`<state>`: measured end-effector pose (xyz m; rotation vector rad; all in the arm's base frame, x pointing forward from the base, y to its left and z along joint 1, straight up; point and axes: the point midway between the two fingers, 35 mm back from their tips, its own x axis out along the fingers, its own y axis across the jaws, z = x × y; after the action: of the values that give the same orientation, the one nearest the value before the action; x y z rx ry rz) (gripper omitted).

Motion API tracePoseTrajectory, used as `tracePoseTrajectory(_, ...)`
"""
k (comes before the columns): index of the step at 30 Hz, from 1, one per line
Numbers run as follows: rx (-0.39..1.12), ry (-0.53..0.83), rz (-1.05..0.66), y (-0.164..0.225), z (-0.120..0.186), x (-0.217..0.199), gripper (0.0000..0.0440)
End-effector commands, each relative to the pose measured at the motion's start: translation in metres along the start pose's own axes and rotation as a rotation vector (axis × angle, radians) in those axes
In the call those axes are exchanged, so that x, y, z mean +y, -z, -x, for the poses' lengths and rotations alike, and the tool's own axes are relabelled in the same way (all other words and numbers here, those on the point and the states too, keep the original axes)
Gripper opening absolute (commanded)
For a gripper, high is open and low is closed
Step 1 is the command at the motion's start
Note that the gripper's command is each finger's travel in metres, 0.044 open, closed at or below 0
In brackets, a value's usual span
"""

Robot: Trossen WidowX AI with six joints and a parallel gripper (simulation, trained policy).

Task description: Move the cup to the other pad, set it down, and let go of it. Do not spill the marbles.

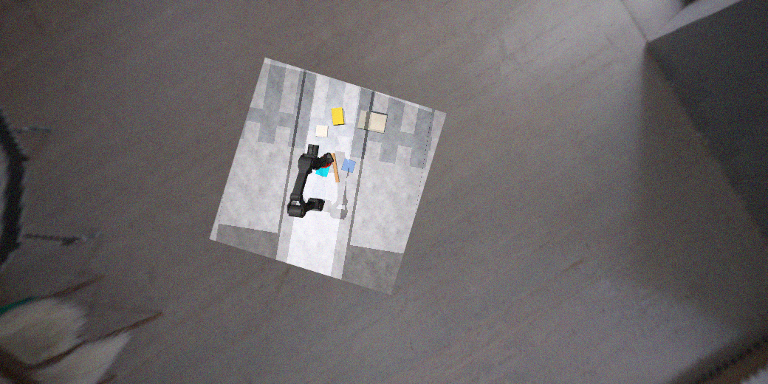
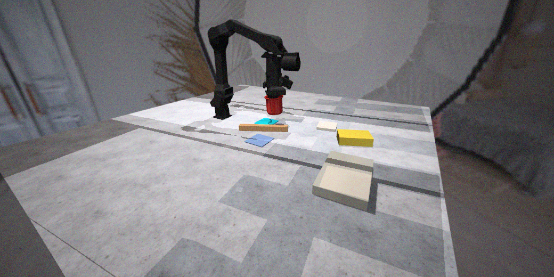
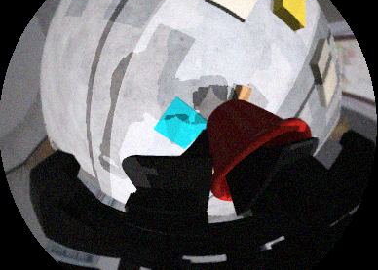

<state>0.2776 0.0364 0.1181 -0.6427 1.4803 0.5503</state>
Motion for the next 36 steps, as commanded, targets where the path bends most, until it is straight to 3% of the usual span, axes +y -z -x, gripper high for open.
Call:
tracePoseTrajectory(1, -0.004, 0.001, 0.009, -0.002, -0.003, 0.01, 0.0)
tracePoseTrajectory(24, 0.0, 0.021, 0.025, 0.013, -0.043, 0.058, 0.0002)
tracePoseTrajectory(36, -0.017, 0.035, 0.019, 0.022, -0.058, 0.068, 0.0048)
